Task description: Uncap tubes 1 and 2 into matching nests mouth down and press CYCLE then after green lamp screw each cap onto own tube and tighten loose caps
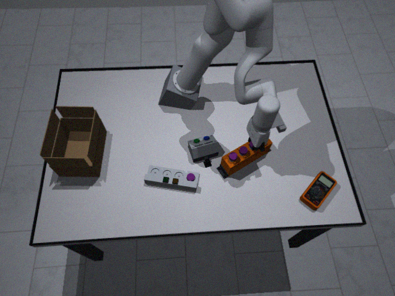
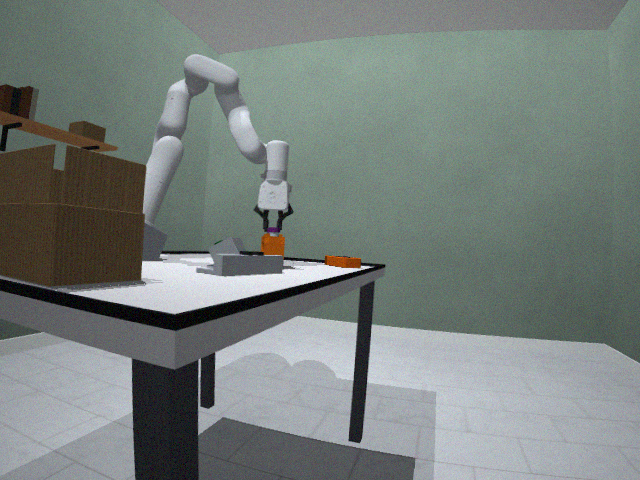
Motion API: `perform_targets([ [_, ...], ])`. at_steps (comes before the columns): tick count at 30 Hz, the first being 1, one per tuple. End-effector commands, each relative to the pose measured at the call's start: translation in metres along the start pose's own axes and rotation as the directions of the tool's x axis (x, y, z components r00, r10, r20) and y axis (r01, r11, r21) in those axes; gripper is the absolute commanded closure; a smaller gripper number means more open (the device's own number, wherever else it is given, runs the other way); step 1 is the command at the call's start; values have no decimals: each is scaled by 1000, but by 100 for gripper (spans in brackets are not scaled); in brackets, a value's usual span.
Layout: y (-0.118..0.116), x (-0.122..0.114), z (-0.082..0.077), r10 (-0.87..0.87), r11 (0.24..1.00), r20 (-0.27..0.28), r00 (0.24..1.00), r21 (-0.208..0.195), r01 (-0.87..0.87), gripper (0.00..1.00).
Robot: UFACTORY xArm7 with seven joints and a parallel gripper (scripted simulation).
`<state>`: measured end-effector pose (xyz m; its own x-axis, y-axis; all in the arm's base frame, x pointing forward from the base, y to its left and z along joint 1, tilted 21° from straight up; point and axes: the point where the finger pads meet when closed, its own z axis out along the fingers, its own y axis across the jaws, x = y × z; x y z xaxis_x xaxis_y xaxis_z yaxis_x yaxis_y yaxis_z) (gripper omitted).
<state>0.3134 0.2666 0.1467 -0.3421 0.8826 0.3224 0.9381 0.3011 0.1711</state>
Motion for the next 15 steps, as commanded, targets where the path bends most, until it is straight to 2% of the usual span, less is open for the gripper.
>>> perform_targets([
  [1,2,0,-1,3,1000,1,1000,-4,-3,100],
  [11,1,0,-1,-47,999,1,999,-3,47,100],
  [15,1,0,-1,-245,970,2,970,-3,245,100],
])
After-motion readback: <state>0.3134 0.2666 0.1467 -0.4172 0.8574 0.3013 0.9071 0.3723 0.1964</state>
